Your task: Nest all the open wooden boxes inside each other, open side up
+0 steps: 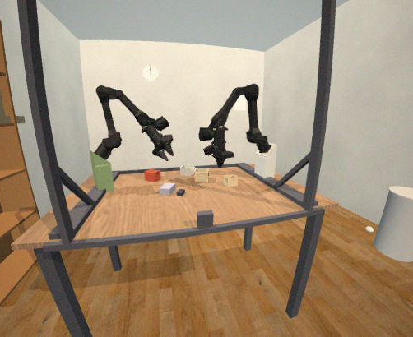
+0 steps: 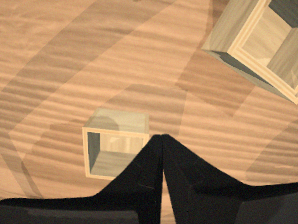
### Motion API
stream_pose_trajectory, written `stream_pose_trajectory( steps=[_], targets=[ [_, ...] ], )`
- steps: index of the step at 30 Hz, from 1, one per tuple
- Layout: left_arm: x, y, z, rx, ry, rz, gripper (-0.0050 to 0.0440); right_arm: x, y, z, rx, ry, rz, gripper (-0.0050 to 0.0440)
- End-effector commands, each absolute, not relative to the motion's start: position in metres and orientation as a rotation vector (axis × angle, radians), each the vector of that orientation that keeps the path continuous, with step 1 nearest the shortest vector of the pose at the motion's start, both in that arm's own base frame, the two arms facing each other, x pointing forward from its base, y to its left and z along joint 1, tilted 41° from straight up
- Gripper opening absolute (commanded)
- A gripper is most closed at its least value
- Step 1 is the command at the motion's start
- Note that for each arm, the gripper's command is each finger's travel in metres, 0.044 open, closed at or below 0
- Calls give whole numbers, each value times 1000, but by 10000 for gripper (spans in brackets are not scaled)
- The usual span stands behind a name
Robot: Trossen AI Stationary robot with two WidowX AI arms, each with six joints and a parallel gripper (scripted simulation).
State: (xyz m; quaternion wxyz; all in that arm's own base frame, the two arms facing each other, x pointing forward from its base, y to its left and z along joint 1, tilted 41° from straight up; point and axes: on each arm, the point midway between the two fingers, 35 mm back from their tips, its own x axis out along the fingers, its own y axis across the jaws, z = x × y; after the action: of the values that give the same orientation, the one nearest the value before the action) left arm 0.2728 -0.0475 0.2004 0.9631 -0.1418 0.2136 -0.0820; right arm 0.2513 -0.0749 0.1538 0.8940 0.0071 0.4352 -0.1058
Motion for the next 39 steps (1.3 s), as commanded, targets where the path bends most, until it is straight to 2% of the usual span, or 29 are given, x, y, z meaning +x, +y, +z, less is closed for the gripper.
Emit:
stream_pose_trajectory(
  steps=[1,6,14,30,39],
  targets=[
    [273,-54,200,-281,495,-112,400,249,-70,155,25,872,-242,-50],
    [255,-65,180,-163,660,-30,400,244,-56,142,72,860,-264,-50],
    [227,-69,170,73,792,63,400,238,-40,126,128,842,-289,-50],
    [212,-68,175,254,813,109,400,234,-32,117,164,823,-303,-50],
    [211,-66,173,255,816,107,400,250,-37,92,160,847,-300,-50]
  ],
)
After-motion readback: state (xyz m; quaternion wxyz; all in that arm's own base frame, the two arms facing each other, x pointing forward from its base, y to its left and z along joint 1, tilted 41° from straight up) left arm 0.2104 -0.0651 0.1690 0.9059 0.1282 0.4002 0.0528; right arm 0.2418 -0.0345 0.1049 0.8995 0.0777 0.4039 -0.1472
